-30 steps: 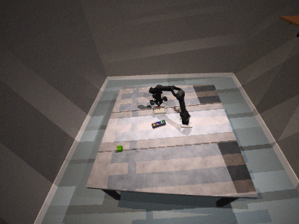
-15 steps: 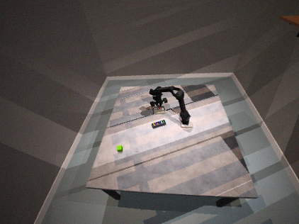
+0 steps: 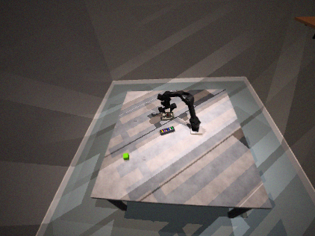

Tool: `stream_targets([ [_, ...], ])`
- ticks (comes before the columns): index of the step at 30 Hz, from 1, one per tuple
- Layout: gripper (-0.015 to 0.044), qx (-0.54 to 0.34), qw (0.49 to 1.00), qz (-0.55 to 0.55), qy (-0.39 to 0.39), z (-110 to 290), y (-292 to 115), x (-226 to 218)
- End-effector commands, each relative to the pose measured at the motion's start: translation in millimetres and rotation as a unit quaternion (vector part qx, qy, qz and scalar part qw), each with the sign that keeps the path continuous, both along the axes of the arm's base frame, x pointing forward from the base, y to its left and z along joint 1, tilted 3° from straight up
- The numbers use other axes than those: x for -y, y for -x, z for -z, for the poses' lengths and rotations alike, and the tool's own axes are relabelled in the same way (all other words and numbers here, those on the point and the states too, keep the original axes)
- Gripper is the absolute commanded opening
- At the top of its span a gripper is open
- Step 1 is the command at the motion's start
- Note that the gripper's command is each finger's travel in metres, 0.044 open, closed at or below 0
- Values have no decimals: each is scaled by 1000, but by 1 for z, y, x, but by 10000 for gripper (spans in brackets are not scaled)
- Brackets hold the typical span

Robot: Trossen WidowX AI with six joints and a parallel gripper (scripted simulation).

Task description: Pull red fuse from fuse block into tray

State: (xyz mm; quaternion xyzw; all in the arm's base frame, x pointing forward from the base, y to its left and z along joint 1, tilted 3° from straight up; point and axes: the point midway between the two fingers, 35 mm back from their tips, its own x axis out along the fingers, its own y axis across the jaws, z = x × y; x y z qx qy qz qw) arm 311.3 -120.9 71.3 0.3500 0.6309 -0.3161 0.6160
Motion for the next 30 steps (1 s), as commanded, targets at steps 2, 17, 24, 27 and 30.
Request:
stream_targets([
  [2, 330, 4, 1000, -2, 3, -33, -1, 2],
  [17, 330, 1, 1000, 1, 0, -31, 1, 1],
  [24, 330, 1, 1000, 1, 0, -31, 1, 1],
  [27, 330, 1, 1000, 1, 0, -31, 1, 1],
  [30, 330, 1, 1000, 1, 0, -31, 1, 1],
])
